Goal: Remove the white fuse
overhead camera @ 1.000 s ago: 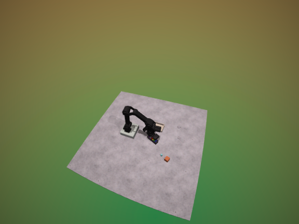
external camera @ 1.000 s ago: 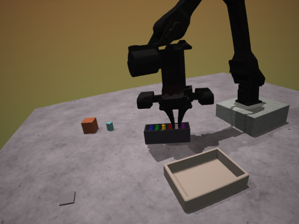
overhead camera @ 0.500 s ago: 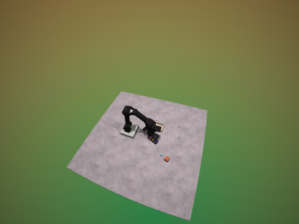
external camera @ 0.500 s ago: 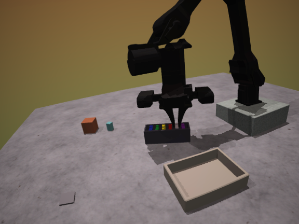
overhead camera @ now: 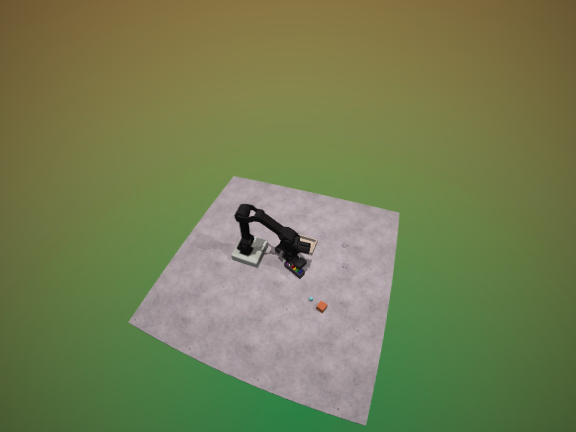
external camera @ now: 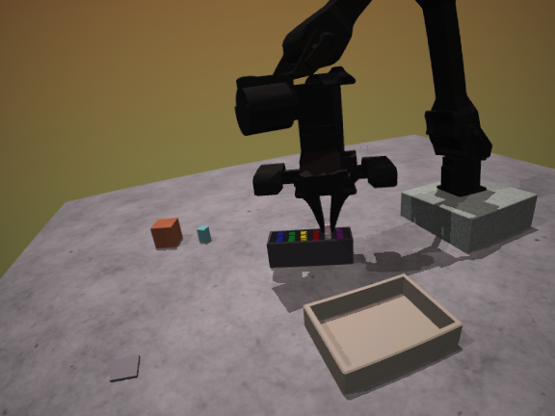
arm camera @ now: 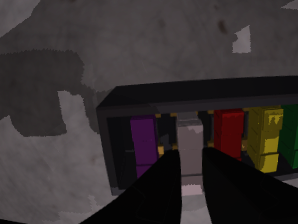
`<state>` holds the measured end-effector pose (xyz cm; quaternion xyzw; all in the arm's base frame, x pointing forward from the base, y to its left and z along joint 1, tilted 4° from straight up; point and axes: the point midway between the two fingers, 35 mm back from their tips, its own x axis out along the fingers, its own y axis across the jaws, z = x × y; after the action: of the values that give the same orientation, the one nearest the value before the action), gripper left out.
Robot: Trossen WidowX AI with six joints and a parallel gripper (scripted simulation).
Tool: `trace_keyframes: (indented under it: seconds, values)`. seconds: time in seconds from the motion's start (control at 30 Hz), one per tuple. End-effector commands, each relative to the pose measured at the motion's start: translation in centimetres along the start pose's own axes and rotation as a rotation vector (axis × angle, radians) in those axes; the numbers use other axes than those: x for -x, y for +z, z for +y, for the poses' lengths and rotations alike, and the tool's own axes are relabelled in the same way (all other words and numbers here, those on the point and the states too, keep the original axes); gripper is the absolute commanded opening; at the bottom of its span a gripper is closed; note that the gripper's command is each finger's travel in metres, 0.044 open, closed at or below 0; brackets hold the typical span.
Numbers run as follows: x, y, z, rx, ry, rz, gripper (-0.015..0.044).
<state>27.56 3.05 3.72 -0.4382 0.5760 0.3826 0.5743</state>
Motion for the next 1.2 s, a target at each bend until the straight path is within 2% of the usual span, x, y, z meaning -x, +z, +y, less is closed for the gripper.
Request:
trace_keyframes:
  seconds: [0.0,1.17]
  values:
    - [0.4,0.1,-0.1,-0.001,-0.004,-0.004,0.0000]
    - [2.1,0.1,-0.1,0.001,-0.003,-0.007,0.0000]
